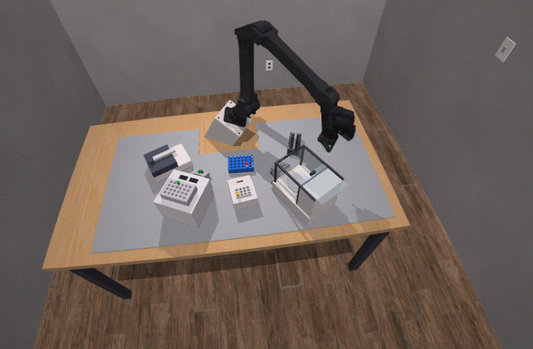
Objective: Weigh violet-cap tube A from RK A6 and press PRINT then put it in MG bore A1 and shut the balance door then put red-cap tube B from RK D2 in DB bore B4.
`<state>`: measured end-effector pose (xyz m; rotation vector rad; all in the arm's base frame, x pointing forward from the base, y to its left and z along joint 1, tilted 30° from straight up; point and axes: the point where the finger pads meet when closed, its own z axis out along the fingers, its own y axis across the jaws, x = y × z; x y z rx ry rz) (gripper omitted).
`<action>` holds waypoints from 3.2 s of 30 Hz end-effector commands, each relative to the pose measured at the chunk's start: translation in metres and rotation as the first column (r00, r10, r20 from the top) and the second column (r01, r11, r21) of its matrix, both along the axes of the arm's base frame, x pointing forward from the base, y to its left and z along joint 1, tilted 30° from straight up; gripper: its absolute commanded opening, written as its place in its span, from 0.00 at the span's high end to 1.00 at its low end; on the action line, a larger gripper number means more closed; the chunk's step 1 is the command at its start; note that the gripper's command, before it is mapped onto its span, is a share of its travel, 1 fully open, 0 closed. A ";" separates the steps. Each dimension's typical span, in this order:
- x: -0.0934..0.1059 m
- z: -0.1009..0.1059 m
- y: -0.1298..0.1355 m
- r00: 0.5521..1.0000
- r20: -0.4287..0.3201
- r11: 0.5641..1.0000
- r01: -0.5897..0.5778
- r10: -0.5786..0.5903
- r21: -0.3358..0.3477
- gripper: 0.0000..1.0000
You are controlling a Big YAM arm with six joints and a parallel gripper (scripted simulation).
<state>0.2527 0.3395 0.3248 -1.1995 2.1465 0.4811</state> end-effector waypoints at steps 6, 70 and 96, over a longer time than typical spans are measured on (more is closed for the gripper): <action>-0.039 -0.017 0.001 1.000 -0.016 1.000 -0.019 0.019 -0.001 0.91; -0.227 -0.181 -0.049 0.951 0.007 0.925 -0.299 0.309 -0.237 0.91; -0.226 -0.181 -0.049 0.951 0.007 0.925 -0.299 0.309 -0.237 0.91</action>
